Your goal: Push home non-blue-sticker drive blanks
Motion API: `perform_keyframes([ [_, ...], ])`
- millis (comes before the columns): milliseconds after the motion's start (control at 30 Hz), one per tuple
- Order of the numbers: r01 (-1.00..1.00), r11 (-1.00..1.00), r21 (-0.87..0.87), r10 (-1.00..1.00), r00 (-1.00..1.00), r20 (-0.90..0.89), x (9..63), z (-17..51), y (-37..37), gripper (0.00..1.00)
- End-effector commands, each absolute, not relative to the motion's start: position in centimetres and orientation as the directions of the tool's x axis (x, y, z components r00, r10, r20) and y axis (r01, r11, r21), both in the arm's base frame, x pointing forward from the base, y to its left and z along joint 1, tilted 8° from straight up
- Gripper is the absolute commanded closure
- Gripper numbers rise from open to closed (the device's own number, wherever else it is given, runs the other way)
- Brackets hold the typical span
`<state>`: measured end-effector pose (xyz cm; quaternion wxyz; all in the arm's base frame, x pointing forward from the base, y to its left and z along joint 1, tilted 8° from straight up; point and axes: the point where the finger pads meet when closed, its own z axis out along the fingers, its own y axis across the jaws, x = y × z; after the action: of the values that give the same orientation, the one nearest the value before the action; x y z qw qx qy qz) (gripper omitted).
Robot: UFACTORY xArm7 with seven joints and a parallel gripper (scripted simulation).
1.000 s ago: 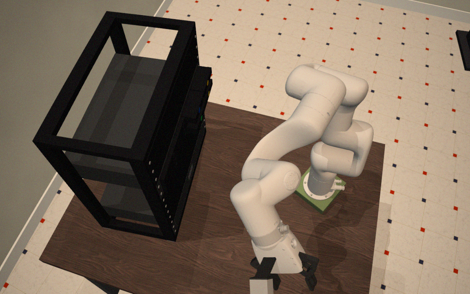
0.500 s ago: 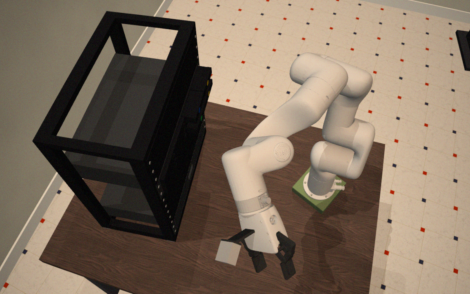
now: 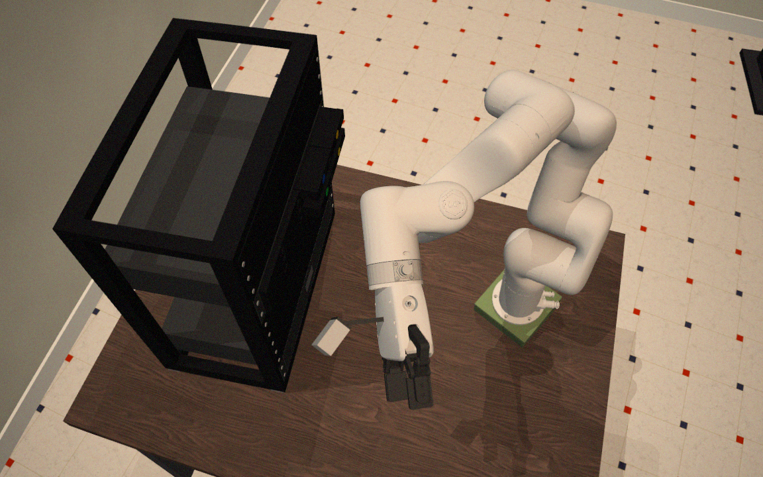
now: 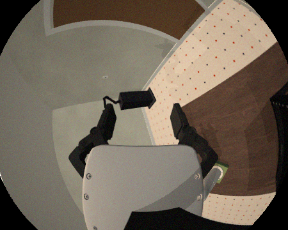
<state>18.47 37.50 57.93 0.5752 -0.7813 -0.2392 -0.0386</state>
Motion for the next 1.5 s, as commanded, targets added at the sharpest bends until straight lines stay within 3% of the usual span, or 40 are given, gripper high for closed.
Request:
perform_keyframes([
  [0, 0.313, -0.206, -0.927, 0.218, 0.938, 0.268, 20.3, 59.5, 35.8, 0.00],
  [467, -0.033, -0.047, -0.998, -0.067, 0.997, -0.030, 25.2, 62.8, 29.4, 0.00],
  [900, -0.306, 0.209, -0.929, -0.218, 0.911, -0.349, 28.9, 64.4, 22.1, 0.00],
  [1467, -0.524, 0.586, -0.618, -0.180, 0.659, -0.730, 31.9, 64.0, 11.6, 0.00],
])
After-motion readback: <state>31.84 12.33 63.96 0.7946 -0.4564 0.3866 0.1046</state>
